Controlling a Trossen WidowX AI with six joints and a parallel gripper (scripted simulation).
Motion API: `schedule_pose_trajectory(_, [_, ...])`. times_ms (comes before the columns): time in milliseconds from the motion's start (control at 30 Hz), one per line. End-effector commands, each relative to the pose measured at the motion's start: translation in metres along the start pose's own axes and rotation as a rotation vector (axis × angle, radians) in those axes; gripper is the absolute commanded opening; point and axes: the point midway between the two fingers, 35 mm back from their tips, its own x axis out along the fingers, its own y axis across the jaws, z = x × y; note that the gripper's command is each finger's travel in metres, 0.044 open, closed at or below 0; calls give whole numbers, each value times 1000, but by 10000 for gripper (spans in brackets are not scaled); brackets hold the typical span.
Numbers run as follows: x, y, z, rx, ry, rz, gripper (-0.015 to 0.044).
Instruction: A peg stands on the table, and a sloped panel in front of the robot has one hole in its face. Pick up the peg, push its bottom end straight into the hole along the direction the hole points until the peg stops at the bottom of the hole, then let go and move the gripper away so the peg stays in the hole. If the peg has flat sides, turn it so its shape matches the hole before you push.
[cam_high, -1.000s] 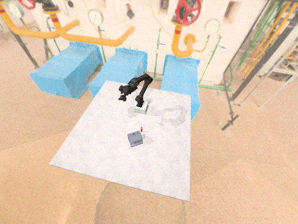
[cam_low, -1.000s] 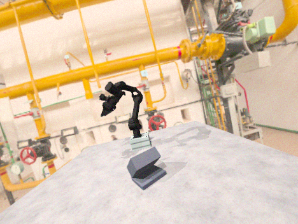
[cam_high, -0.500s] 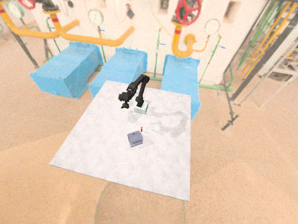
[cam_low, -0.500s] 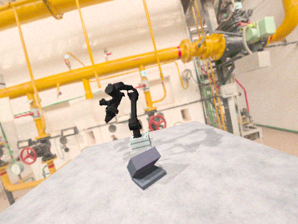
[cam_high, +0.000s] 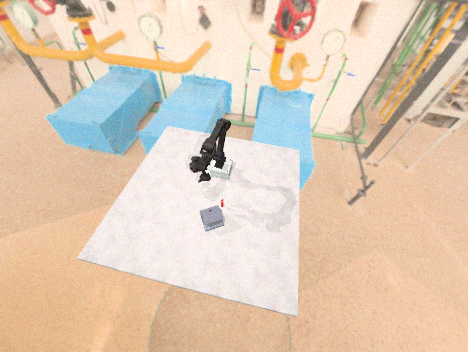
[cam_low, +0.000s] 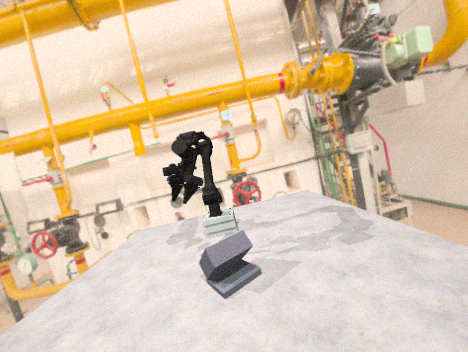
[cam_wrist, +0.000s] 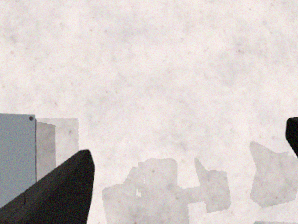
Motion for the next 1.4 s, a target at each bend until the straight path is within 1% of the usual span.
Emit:
schedule_pose_trajectory(0, [7, 19, -7, -72, 41, 31, 440])
schedule_pose_trajectory(433, [27, 76, -42, -299, 178, 129, 440])
schedule_pose_trajectory(900, [44, 130, -96, -538, 325, 229, 440])
schedule_pose_trajectory(1200, [51, 158, -139, -683, 419, 287, 440])
schedule_pose_trajectory(1367, [51, 159, -144, -694, 426, 291, 440])
